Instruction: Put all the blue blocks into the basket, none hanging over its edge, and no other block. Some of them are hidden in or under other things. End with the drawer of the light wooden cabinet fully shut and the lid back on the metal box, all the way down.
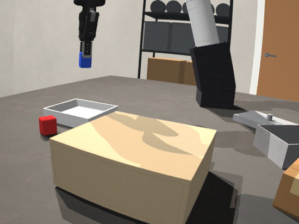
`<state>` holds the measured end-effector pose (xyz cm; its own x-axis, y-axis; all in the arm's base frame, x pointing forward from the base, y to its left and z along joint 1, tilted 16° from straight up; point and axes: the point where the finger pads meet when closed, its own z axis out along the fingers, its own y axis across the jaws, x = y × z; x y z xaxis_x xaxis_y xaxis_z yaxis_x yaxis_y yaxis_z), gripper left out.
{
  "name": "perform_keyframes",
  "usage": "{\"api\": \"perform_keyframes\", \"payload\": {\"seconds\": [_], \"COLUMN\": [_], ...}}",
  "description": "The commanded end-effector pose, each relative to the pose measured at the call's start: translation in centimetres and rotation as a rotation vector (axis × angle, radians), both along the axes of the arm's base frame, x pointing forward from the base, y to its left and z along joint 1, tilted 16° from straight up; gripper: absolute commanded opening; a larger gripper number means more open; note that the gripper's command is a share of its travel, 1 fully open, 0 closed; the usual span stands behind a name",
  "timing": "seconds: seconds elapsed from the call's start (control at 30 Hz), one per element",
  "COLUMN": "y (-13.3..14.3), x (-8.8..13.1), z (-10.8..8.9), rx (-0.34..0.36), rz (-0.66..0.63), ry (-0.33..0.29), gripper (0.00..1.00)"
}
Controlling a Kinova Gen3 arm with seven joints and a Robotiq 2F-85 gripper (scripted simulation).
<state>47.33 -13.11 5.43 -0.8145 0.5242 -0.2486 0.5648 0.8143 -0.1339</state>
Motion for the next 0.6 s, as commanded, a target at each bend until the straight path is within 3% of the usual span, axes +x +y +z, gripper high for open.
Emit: {"api": "perform_keyframes", "payload": {"seconds": [0.0,0.57], "y": [0.0,-0.5], "x": [0.1,0.3], "z": [-0.1,-2.1], "rx": [0.0,0.0], "rz": [0.0,0.0], "ry": [-0.001,-0.001], "gripper": [0.1,0.1]}}
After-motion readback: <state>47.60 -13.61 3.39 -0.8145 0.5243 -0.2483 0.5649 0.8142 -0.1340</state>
